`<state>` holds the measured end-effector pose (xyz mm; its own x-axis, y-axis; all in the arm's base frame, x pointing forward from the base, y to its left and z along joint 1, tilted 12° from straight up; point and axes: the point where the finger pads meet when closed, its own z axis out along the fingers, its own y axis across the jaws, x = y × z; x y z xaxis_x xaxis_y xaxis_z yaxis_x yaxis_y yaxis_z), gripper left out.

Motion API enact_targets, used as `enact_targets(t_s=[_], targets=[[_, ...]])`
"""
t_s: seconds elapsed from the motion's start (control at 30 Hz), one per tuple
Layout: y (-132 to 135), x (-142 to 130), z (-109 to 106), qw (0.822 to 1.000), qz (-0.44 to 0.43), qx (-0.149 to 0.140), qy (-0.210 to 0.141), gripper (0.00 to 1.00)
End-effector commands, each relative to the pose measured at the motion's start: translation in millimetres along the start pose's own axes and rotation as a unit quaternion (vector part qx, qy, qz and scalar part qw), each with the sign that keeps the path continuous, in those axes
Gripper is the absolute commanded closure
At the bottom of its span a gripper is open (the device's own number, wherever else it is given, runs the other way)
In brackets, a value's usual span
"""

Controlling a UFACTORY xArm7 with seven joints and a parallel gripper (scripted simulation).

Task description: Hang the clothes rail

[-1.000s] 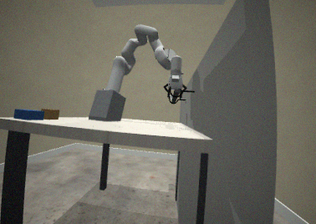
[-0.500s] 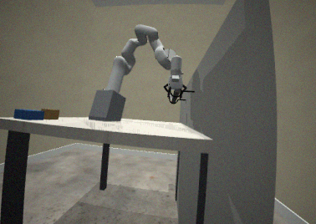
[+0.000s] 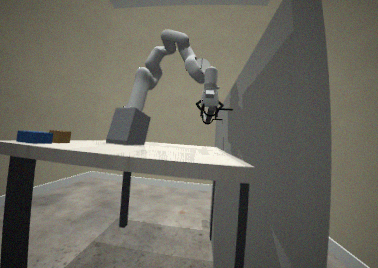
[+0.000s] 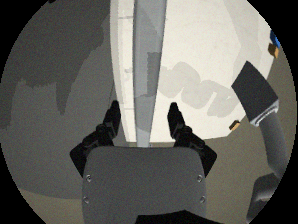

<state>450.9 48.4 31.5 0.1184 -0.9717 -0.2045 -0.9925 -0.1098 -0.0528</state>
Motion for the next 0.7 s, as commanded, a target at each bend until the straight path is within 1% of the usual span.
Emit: enact_targets(t_s=[0.0,0.67], targets=[[-1.6,0.4,-1.5,1.0,0.0,0.002,0.0,0.19],[-1.5,0.4,-4.6,1.0,0.0,0.002,0.0,0.19]])
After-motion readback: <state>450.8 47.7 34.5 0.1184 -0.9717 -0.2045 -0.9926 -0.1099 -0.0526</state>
